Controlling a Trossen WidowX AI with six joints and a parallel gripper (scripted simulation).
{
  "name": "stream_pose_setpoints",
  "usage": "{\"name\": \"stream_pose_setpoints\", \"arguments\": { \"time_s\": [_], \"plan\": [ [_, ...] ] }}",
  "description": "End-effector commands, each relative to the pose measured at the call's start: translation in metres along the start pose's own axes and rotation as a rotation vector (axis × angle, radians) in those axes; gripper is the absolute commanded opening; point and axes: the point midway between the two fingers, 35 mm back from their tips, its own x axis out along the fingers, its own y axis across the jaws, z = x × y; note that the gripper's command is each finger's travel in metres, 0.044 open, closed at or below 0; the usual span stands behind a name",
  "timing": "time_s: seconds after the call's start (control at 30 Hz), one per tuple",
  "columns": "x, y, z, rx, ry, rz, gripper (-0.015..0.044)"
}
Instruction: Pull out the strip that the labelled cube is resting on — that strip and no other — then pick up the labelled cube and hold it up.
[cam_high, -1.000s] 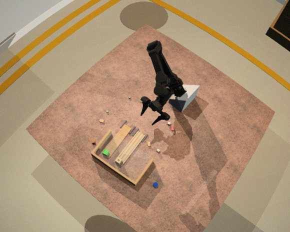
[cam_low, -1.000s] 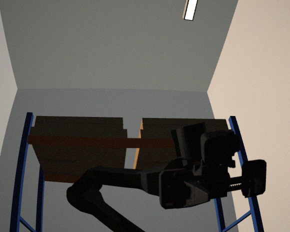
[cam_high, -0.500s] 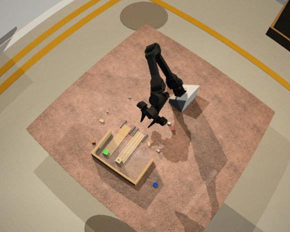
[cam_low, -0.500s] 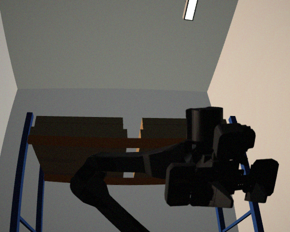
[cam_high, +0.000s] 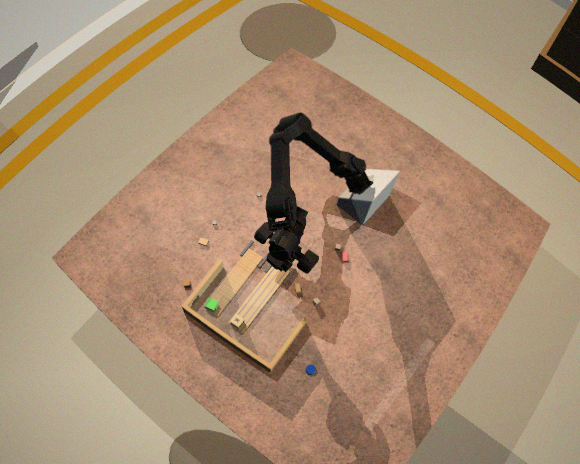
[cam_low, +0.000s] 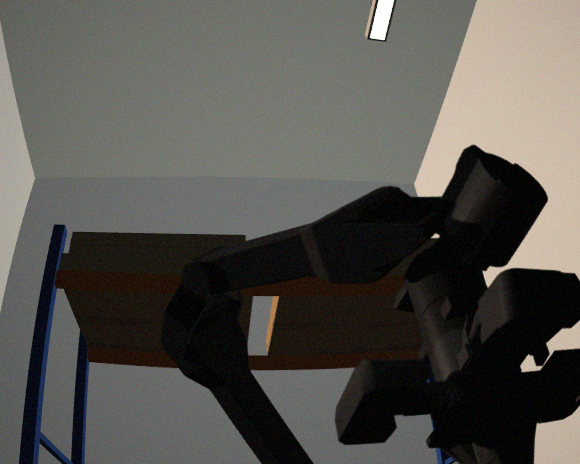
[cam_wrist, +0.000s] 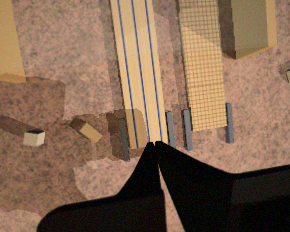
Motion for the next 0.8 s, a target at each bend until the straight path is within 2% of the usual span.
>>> {"name": "stream_pose_setpoints", "arguments": {
  "time_s": [0.0,0.3,0.77],
  "plan": [
    [0.024,-0.006,-0.002,0.001,0.218,0.021,0.0],
    [0.025,-0.009,-0.003,0.0,0.218,0.021,0.0],
    [0.047,-0.008,-0.006,0.001,0.217,0.022,0.0]
  ]
}}
